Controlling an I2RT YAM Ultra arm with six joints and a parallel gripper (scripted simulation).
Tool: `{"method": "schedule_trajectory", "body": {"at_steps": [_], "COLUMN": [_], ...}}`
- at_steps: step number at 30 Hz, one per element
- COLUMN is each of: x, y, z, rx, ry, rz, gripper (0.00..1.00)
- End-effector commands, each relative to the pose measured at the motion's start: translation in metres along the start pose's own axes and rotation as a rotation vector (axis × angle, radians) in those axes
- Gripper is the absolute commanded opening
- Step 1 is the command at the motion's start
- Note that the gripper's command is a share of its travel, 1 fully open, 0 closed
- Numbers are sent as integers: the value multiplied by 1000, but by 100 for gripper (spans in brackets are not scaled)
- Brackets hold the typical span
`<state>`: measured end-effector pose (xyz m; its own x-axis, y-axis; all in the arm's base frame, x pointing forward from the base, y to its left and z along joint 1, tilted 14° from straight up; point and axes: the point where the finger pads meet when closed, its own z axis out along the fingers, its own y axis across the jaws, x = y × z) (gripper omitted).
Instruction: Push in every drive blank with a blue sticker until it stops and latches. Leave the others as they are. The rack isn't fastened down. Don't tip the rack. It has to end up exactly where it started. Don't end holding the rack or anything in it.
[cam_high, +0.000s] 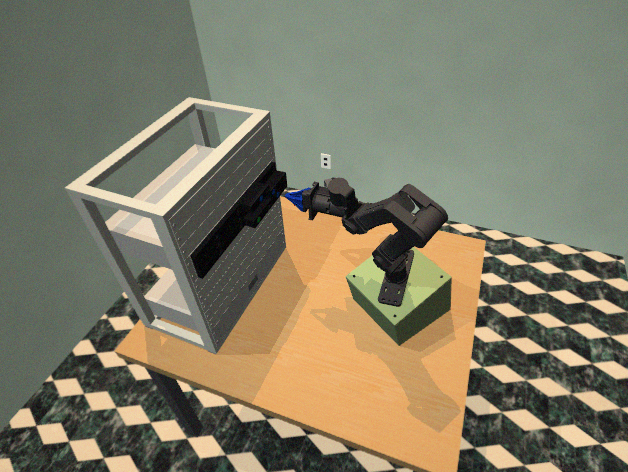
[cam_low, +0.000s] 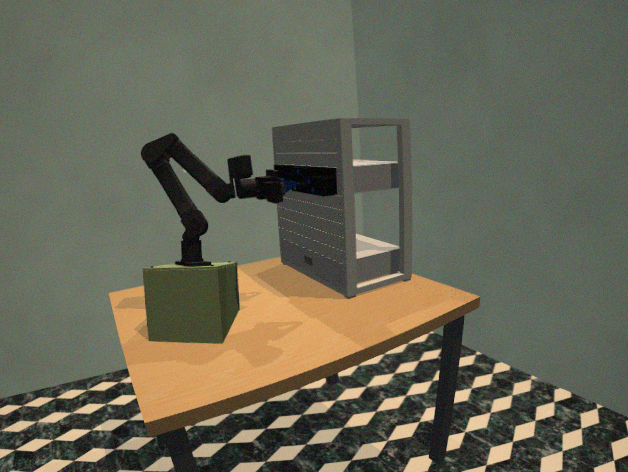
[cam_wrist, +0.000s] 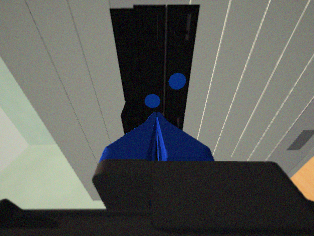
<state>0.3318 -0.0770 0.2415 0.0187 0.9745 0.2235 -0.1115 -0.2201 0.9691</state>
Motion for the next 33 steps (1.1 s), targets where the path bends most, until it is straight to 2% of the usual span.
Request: {"method": "schedule_trajectory", "body": {"at_steps": [1,14,16,19,25,28,33], "x": [-3,-3,3,8,17,30,52], "y": [7,9,16,9,15,29,38], "z": [0,0,-2,-3,-7,-10,-21], "rx": [-27,-33,-54,-26,-31,-51,-52], "ry": [-6,-5,3,7,8,13,13], "rz": [-18,-20,-29,-18,-20,-25,-22], "gripper": [0,0,0,0,0,0,0]}}
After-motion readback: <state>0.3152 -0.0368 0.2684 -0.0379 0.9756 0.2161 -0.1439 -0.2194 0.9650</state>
